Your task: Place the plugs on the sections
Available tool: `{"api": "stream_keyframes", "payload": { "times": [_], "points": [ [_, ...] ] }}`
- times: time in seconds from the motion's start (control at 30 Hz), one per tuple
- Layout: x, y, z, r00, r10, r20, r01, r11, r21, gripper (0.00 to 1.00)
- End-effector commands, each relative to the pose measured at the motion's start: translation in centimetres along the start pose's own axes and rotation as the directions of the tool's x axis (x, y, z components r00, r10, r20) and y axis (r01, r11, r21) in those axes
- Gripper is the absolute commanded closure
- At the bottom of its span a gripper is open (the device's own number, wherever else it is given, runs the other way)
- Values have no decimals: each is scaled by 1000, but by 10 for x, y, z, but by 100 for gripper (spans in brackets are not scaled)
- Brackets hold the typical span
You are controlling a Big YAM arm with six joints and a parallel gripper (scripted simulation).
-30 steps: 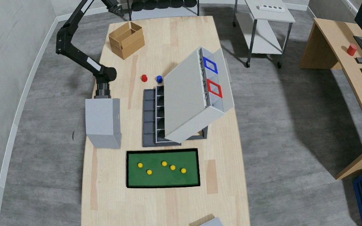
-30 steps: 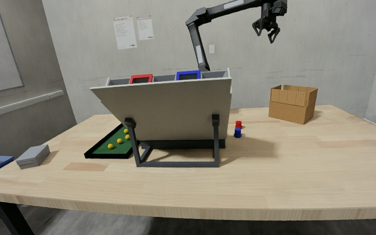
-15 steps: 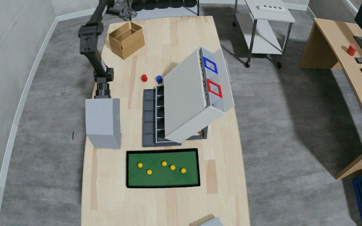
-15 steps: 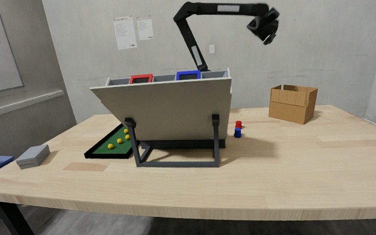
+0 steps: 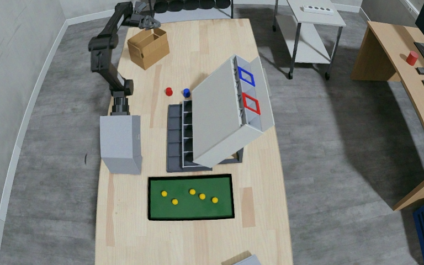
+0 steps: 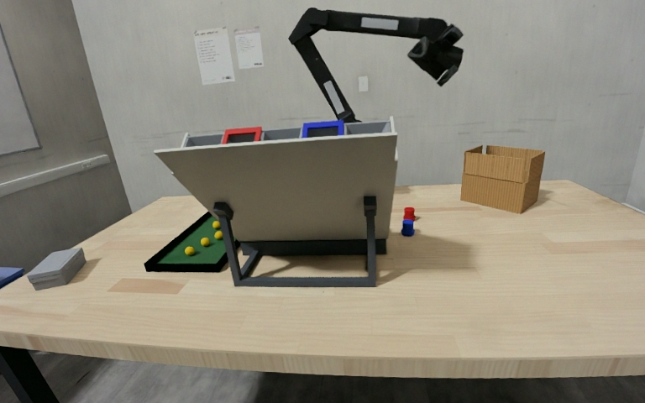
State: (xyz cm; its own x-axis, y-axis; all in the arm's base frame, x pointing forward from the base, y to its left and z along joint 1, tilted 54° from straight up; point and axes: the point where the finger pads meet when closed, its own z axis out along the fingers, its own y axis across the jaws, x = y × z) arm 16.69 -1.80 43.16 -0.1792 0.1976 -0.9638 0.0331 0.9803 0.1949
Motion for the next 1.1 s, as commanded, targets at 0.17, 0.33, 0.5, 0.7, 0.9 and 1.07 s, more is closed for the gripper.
{"api": "stream_keyframes", "payload": {
  "times": [0.17,0.33,0.5,0.7,0.9,1.07],
  "points": [
    [13,-58,91,950,142,-276,-87,975,203,0],
    [23,-50,42,994,73,-84,-60,986,158,0],
    [39,-82,85,977,125,-175,-75,961,265,0],
    [49,-89,87,961,162,-225,-78,936,343,0],
    [53,-69,40,995,70,-67,-51,965,257,0],
    [69,-99,78,980,120,-157,-56,931,361,0]
  ]
}}
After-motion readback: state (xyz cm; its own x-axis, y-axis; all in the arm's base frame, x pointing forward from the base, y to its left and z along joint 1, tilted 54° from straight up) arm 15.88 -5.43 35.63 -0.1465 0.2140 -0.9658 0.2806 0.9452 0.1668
